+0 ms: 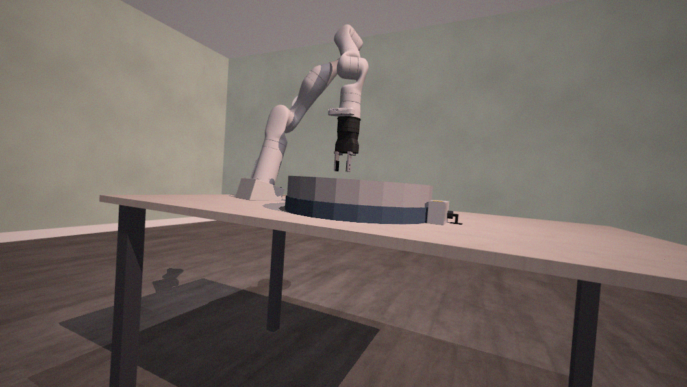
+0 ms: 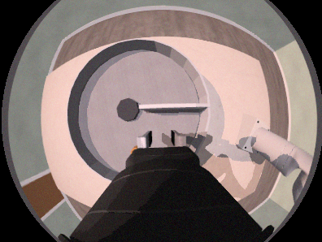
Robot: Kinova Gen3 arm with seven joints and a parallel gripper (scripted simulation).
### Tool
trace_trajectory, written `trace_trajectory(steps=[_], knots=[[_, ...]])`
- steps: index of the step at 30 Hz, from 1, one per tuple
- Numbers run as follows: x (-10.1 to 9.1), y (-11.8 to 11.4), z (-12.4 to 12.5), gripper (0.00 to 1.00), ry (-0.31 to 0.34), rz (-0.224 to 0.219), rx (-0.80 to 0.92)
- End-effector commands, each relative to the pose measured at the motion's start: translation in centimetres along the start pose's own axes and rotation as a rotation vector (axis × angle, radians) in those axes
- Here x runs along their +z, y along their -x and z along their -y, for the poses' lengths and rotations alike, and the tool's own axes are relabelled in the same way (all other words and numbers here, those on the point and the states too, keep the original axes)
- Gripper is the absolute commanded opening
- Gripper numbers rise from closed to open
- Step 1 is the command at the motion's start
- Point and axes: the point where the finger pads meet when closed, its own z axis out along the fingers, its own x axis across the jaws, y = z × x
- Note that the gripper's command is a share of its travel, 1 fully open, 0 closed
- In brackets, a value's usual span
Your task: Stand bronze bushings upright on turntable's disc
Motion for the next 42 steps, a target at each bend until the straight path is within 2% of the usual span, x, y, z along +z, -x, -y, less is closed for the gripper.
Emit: trace_trajectory(steps=[1, 16, 22, 27, 30, 42], knots=[[-0.1, 0.0, 0.0, 0.78, 0.0, 0.002, 0.0], [-0.1, 0.1, -0.1, 0.76, 0.0, 0.002, -0.003], [0.0, 0.5, -1.4, 0.76, 0.0, 0.002, -0.034], [0.0, 1.1, -4.1, 0.76, 0.001, 0.003, -0.096], [0.0, 1.3, -4.7, 0.76, 0.001, 0.003, -0.111], [0.0, 4.6, -15.3, 0.76, 0.001, 0.003, -0.356]])
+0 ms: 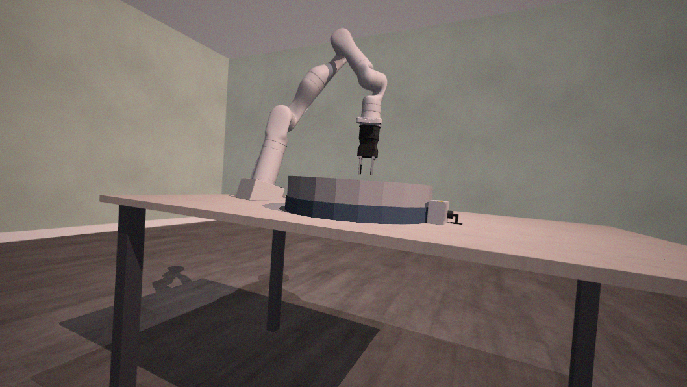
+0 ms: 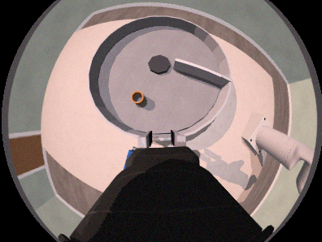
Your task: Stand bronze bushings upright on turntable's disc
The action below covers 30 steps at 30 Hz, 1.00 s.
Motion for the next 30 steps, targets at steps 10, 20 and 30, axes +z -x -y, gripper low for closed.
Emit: trace_trajectory(steps=[10, 20, 30], knots=[[-0.2, 5.7, -8.6, 0.76, 0.002, 0.008, -0.23], [-0.2, 7.4, -11.2, 0.76, 0.002, 0.008, -0.3], [-0.2, 7.4, -11.3, 0.76, 0.002, 0.008, -0.301]])
